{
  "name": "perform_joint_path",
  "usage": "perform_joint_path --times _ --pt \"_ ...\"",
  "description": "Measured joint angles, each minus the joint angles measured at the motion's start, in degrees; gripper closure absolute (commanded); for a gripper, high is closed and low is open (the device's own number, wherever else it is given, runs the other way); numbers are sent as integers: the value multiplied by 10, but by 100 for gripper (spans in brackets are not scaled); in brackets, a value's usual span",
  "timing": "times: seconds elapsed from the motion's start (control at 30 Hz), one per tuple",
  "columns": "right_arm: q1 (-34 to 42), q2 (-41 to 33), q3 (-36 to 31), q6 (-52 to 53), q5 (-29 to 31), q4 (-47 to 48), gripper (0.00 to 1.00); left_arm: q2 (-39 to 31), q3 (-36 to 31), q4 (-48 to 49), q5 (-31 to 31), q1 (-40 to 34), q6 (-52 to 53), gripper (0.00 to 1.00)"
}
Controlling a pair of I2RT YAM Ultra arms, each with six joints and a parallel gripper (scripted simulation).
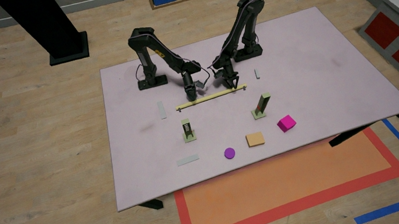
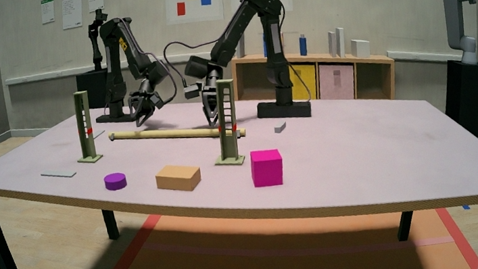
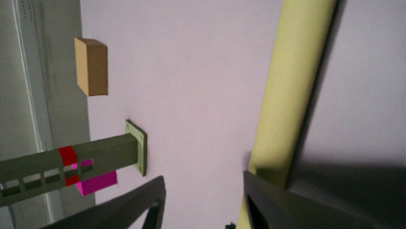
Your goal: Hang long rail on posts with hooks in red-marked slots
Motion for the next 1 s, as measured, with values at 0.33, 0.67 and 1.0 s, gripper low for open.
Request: perform_joint_path --times 0.33,0.67,1.0 --pt "0 0 0 0 0 -1 52 0 0 -9 7 1 3 52" --pt "0 0 0 0 0 -1 52 7 68 -118 104 73 70 52" --pt "0 0 0 0 0 -1 52 63 238 -271 273 151 186 52"
